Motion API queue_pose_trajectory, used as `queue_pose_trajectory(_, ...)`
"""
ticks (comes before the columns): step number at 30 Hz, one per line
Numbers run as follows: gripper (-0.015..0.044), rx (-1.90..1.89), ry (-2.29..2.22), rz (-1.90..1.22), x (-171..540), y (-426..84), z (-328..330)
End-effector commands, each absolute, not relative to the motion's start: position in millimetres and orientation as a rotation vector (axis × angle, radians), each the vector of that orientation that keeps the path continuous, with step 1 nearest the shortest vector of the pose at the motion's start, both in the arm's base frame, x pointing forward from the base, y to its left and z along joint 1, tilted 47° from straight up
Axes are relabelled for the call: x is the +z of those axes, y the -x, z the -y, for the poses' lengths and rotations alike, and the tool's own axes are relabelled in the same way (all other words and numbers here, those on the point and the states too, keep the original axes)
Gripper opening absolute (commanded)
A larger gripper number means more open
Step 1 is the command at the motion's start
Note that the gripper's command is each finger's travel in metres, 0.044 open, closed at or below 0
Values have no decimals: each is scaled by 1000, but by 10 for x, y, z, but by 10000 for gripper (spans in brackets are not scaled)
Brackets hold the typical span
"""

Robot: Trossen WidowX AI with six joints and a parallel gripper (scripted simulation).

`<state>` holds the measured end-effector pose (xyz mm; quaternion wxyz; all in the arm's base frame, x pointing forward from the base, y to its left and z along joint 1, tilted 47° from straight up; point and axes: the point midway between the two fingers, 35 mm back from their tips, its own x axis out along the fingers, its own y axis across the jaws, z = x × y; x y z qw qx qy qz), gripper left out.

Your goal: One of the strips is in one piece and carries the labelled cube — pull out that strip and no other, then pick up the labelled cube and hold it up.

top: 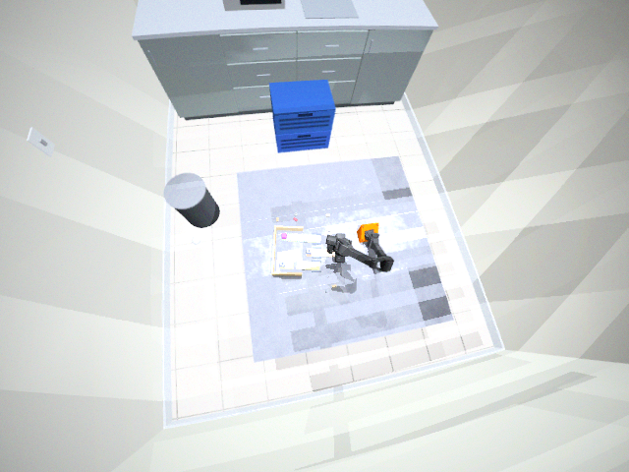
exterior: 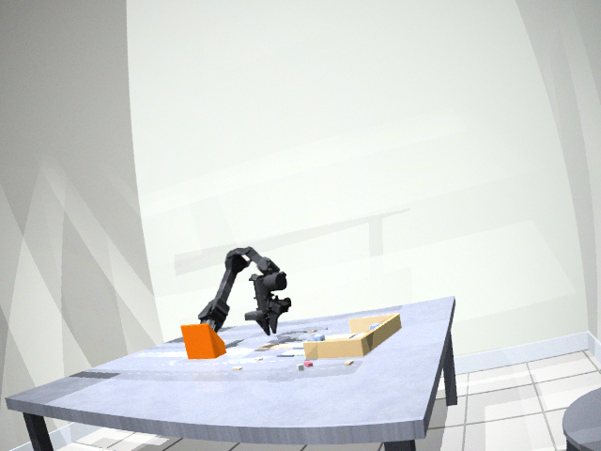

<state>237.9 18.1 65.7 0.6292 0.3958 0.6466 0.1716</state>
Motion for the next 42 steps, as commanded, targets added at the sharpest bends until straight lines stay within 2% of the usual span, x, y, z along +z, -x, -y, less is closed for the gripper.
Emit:
queue_pose_trajectory(1, 236, 379, -921, -1495, 642, -2521, -131)
queue_pose_trajectory(9, 440, 380, -920, -1493, 645, -2834, -22)
queue_pose_trajectory(42, 440, 381, -916, -1487, 577, -4124, 416)
